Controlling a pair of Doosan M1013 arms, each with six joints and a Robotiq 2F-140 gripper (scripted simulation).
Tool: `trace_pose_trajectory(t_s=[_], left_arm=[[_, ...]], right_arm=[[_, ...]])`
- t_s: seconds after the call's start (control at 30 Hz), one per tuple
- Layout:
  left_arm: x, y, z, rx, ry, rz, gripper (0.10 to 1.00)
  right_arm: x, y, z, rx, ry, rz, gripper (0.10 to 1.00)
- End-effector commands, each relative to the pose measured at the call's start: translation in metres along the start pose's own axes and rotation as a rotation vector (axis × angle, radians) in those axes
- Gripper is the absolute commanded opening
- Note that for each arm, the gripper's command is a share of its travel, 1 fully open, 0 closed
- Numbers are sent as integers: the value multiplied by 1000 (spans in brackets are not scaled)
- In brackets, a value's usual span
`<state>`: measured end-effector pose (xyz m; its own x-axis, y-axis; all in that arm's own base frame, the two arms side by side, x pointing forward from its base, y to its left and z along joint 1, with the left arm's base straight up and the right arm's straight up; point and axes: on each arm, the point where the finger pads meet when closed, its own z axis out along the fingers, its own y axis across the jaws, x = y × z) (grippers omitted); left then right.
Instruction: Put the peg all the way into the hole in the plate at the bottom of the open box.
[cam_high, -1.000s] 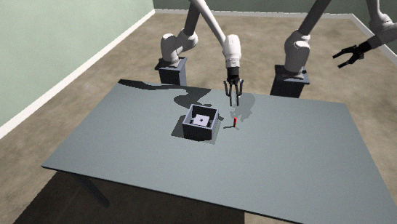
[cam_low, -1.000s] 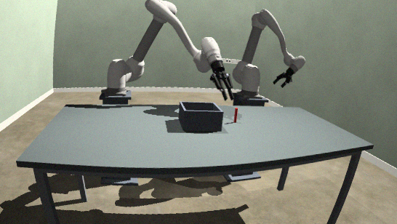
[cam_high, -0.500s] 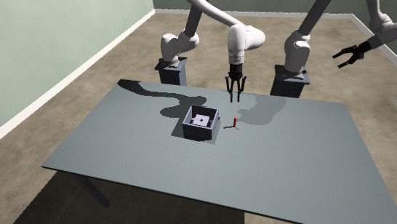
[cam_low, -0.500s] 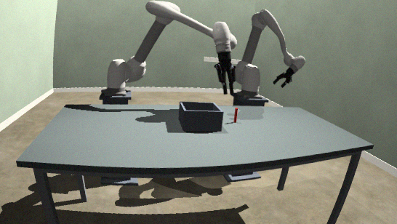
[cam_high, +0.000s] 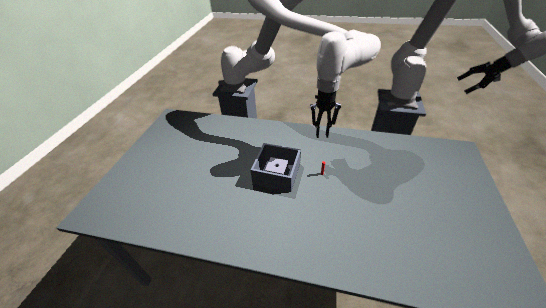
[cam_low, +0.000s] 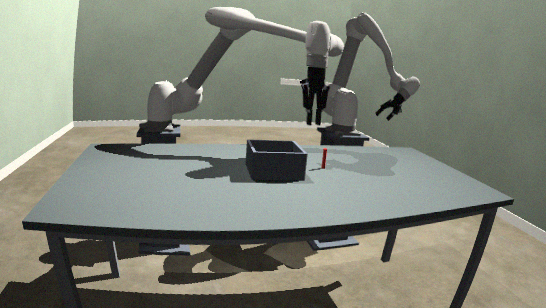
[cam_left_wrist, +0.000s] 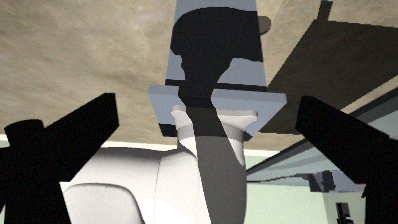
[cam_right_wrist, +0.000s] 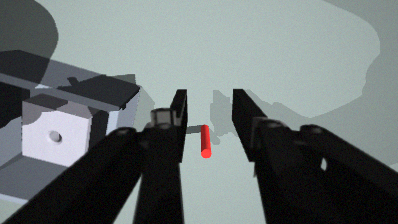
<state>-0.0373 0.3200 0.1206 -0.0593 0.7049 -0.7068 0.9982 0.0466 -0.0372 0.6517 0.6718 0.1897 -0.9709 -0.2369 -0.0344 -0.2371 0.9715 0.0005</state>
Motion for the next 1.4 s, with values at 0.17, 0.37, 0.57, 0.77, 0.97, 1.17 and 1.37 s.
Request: trace_pose_trajectory(t_s=[0.17,0.37,0.57,0.77,0.97,1.17,1.37], left_arm=[[0,0,0,0,1,0,1000],[0,0,0,0,1,0,1000],[0,0,0,0,1,0,1000],[0,0,0,0,1,0,1000],[0,0,0,0,1,0,1000],[0,0,0,0,1,0,1000],[0,0,0,0,1,0,1000]], right_arm=[[0,0,-4,-1,29,0,327],[-2,0,-4,-1,33,0,327],[-91,0,35,-1,33,0,327],[-98,0,39,-1,33,0,327],[-98,0,41,-1,33,0,327],[-97,0,55,-1,33,0,327],[-97,0,70,-1,33,0,327]])
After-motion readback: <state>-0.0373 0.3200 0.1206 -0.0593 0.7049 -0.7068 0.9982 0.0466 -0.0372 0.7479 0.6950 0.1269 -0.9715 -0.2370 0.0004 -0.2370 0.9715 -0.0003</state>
